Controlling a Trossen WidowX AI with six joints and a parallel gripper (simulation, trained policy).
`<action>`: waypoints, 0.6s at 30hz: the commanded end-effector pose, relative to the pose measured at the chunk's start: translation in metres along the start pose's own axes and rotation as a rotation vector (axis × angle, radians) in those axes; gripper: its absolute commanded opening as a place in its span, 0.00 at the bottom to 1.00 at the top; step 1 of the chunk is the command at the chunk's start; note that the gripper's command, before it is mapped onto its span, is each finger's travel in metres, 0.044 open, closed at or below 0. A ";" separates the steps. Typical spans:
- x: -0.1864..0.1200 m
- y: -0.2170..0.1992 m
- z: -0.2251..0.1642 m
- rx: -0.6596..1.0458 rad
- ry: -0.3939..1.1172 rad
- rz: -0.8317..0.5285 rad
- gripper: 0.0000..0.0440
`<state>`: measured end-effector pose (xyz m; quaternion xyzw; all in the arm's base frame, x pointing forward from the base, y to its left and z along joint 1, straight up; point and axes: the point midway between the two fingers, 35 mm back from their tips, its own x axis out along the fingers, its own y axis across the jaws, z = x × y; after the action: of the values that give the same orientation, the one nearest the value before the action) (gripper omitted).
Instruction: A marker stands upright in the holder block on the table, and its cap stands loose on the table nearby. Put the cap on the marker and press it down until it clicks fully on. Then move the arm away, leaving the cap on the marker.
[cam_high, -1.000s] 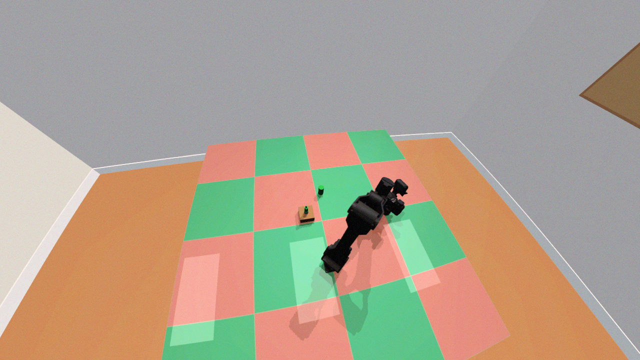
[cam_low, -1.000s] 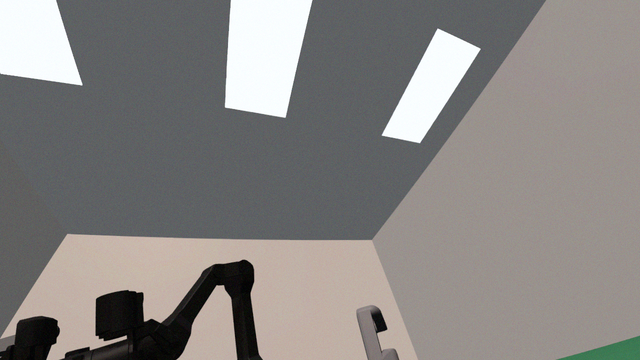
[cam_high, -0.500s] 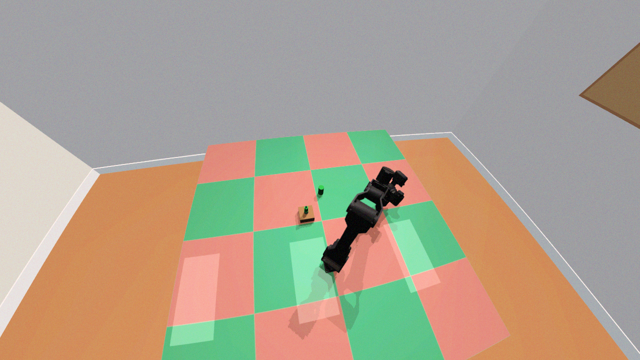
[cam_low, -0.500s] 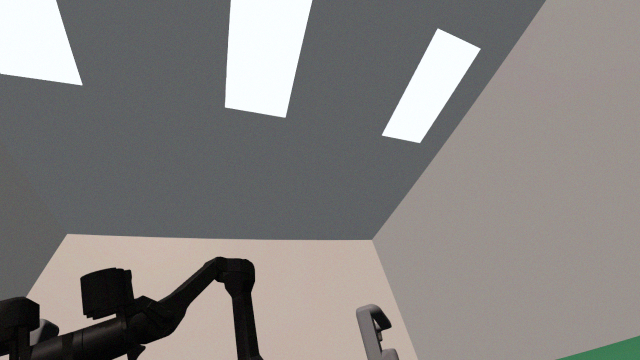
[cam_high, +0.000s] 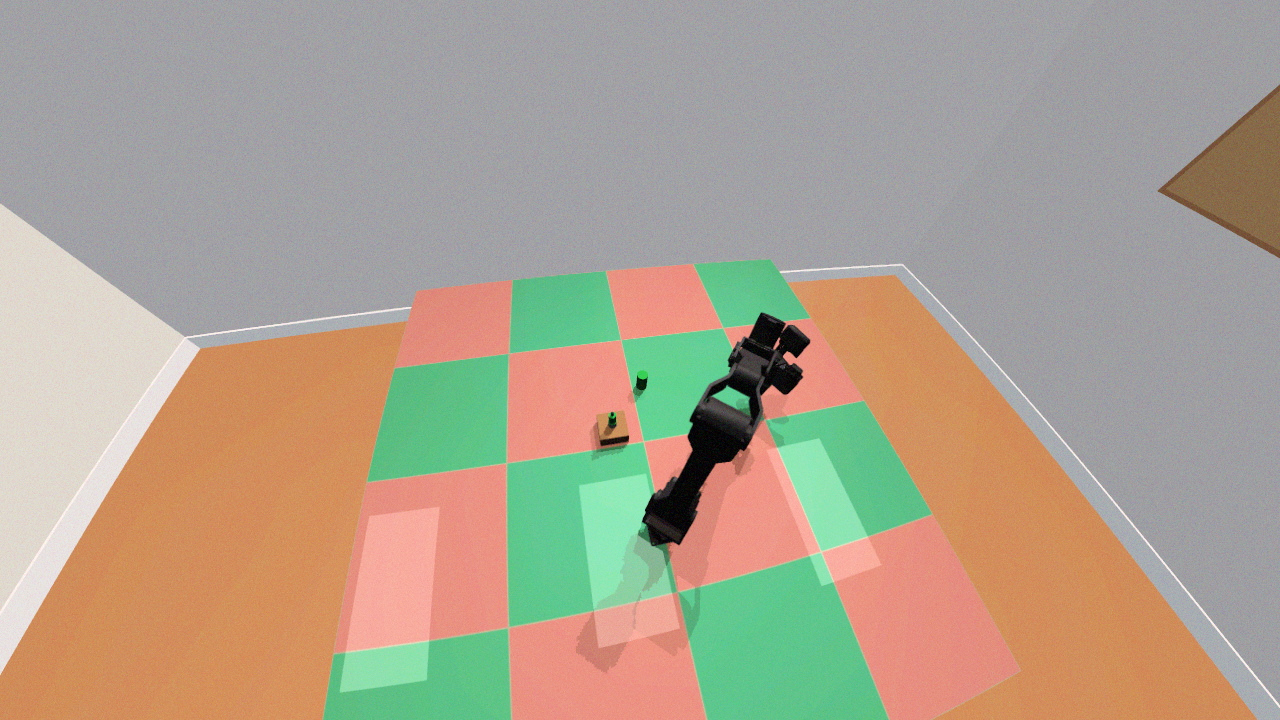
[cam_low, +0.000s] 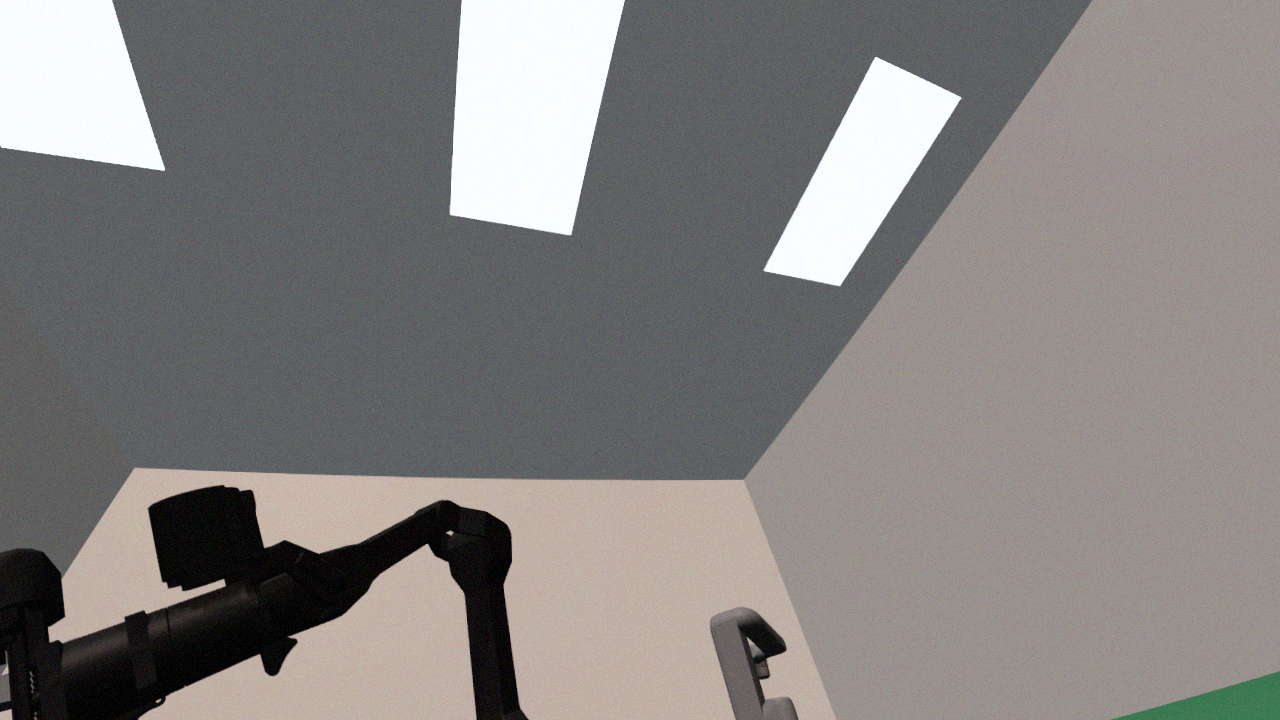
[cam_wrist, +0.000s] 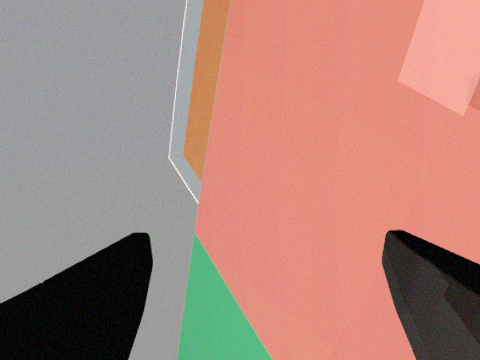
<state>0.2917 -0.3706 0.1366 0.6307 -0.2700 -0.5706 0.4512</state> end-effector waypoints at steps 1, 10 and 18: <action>-0.003 0.003 -0.011 0.016 0.024 -0.022 0.72; -0.014 0.006 -0.036 0.044 0.069 -0.086 0.72; -0.025 0.004 -0.057 0.065 0.104 -0.147 0.71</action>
<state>0.3361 -0.3413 0.1486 0.6836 -0.2252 -0.5616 0.4081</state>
